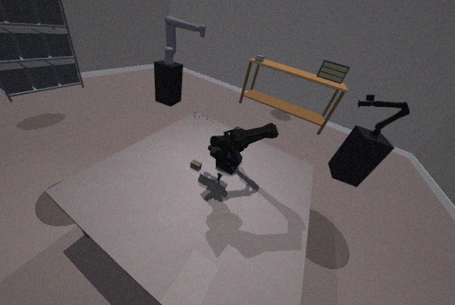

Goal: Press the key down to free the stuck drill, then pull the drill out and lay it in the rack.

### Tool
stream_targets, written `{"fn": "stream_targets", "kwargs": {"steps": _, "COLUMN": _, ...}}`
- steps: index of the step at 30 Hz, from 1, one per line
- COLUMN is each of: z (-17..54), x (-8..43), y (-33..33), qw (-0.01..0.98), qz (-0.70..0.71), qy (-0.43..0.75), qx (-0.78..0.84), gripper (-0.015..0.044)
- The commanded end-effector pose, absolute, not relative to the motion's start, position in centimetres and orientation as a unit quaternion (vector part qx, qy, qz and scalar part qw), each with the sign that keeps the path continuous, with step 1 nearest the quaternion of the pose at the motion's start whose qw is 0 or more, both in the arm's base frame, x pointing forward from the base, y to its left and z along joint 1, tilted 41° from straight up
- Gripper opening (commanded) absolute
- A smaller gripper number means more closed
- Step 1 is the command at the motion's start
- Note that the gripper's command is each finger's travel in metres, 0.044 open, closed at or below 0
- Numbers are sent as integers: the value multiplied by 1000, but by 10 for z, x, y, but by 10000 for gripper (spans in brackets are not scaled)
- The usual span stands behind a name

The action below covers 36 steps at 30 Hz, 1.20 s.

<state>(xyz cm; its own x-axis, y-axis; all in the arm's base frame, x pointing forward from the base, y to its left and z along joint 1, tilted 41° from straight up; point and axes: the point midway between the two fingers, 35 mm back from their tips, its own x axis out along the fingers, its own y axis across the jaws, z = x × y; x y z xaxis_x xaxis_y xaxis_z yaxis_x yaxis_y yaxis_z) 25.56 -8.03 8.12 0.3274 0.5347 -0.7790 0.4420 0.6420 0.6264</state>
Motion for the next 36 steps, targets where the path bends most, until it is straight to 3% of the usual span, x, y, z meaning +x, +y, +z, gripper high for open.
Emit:
{"fn": "stream_targets", "kwargs": {"steps": 1, "z": 78, "x": 273, "y": -36, "qw": 698, "qz": 214, "qy": 625, "qx": 277, "gripper": 0}}
{"fn": "stream_targets", "kwargs": {"steps": 36, "z": 67, "x": 276, "y": -26, "qw": 698, "qz": 214, "qy": 625, "qx": 277, "gripper": 0}}
